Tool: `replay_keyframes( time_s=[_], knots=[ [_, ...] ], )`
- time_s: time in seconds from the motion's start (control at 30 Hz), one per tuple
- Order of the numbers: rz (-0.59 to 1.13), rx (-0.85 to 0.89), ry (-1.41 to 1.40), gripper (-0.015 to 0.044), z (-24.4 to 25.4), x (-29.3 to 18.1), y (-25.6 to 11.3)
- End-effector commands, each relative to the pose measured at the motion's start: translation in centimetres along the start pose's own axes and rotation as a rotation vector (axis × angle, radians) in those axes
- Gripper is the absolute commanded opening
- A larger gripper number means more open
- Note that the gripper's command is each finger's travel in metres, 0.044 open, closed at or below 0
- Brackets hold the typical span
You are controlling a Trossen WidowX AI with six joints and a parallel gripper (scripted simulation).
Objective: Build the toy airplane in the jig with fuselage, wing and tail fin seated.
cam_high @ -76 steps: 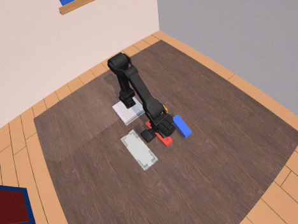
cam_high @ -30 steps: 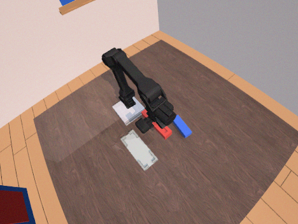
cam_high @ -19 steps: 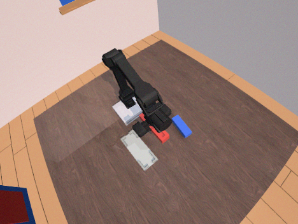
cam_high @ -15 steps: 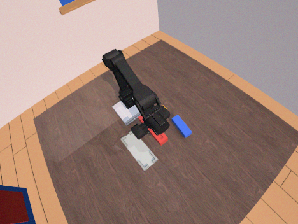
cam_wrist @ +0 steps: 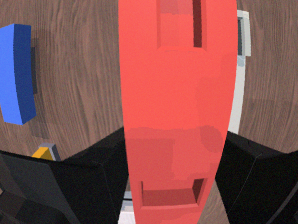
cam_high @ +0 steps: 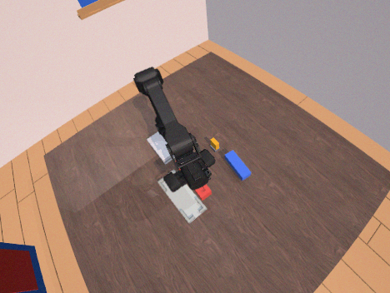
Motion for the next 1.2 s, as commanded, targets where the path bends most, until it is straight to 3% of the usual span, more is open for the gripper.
replay_keyframes(
  time_s=[0.0,0.73,0.97,1.17],
  knots=[
    [0.003,-0.005,-0.004,0.0000,-1.2,0.2,0.7],
    [0.007,-0.007,-0.024,0.0000,-7.1,0.7,3.4],
    [0.007,-0.007,-0.024,0.0184,-7.1,0.8,3.4],
    [0.007,-0.007,-0.024,0.0195,-7.1,0.8,3.4]
  ],
)
Point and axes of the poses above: the point midway between the two fingers, 35 mm back from their tips, its own y axis out along the fingers, its own z axis across the jaws, x = y × z, the point moved 3 cm from there along -y, back along the fingers, and after that the axes turned 9 degrees about y, right-handed, at the moved point
